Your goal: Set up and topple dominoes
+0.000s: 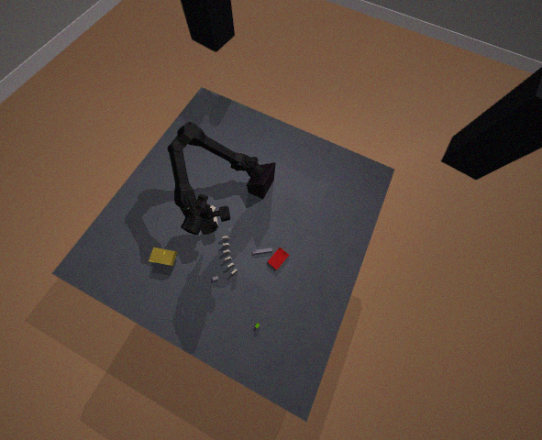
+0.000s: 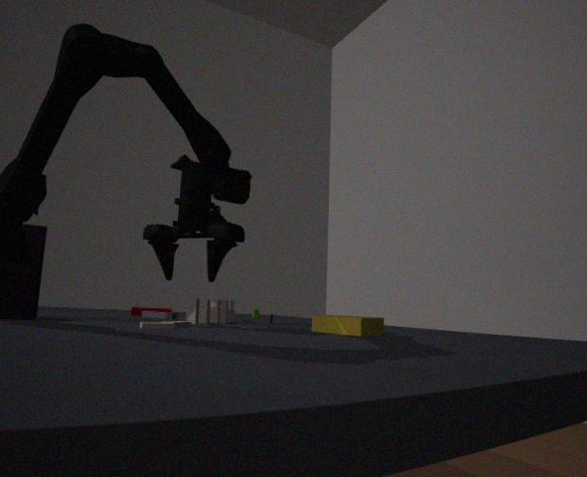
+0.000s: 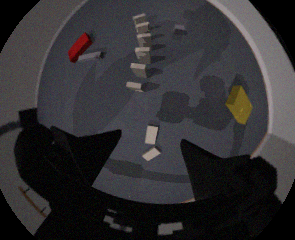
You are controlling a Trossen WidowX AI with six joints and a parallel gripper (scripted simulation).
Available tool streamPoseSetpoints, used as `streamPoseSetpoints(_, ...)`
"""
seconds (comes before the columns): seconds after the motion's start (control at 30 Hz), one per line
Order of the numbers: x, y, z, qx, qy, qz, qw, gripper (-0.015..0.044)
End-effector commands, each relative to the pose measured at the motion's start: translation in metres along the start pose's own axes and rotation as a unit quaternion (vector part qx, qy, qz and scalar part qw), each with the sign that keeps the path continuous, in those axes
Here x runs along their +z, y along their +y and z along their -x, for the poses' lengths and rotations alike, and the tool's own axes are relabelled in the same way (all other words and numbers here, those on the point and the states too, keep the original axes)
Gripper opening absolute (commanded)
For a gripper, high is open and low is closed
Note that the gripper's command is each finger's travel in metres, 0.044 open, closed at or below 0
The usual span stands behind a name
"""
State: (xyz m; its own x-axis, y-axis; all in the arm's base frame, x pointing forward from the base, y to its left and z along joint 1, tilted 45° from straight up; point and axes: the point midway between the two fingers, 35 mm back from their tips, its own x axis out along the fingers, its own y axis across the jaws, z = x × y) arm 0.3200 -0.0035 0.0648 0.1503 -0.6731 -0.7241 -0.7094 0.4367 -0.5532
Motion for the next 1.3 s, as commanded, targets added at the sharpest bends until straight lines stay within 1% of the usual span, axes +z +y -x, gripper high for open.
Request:
streamPoseSetpoints(0.0,-0.008,-0.005,0.001,-0.006,0.012,-0.003,1.000,0.0440)
streamPoseSetpoints(0.1,-0.008,-0.005,-0.005,-0.006,0.012,-0.003,1.000,0.0440)
streamPoseSetpoints(0.3,-0.014,-0.003,-0.053,-0.006,0.012,-0.003,1.000,0.0440)
streamPoseSetpoints(0.37,-0.017,-0.003,-0.063,-0.007,0.013,-0.003,1.000,0.0440)
streamPoseSetpoints(0.57,-0.016,-0.003,-0.065,-0.007,0.013,-0.003,1.000,0.0440)
streamPoseSetpoints(0.87,-0.016,-0.004,-0.079,-0.007,0.013,-0.003,1.000,0.0440)
streamPoseSetpoints(1.1,-0.016,-0.004,-0.079,-0.007,0.013,-0.003,1.000,0.0440)
streamPoseSetpoints(1.27,-0.016,-0.004,-0.079,-0.007,0.013,-0.003,1.000,0.0309)
